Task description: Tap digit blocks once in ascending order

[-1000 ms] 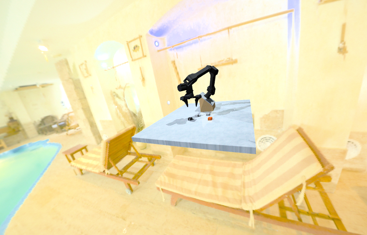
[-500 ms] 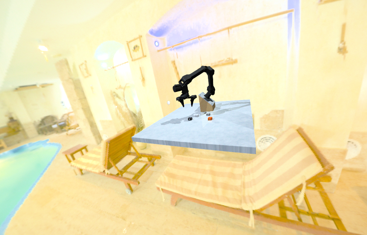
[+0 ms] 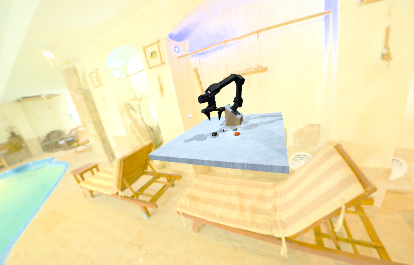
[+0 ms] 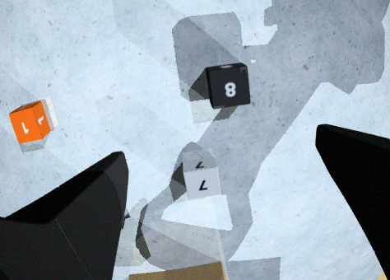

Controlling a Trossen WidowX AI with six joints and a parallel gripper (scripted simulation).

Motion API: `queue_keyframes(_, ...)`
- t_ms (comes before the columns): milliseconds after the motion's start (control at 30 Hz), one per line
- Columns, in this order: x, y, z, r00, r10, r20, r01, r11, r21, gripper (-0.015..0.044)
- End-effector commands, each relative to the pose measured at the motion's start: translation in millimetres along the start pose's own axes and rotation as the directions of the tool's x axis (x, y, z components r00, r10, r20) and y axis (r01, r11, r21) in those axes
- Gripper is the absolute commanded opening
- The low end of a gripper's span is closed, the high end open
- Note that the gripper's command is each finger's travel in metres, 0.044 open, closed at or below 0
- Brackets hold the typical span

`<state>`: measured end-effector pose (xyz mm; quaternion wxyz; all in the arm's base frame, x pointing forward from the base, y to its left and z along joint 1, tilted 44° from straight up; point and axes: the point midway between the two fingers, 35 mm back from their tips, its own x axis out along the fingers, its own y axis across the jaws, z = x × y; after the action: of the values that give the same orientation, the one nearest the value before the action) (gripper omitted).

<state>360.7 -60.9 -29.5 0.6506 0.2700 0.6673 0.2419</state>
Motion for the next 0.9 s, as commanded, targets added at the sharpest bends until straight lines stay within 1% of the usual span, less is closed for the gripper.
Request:
queue_keyframes(0,0,69,11,1.000,0.000,0.000,0.000,1.000,-0.022,0.0400)
queue_keyframes(200,1,164,3,1.000,0.020,-0.004,-0.020,0.999,-0.025,0.0400)
queue_keyframes(467,1,168,2,1.000,0.022,-0.005,-0.022,0.999,-0.025,0.0400)
queue_keyframes(533,15,168,3,1.000,0.021,-0.005,-0.021,0.999,-0.025,0.0347)
queue_keyframes(633,69,170,3,1.000,0.024,-0.005,-0.024,0.999,-0.025,0.0269)
queue_keyframes(667,79,170,2,1.000,0.025,-0.005,-0.025,0.999,-0.025,0.0243)
queue_keyframes(867,82,171,1,1.000,0.026,-0.005,-0.026,0.999,-0.025,0.0085)
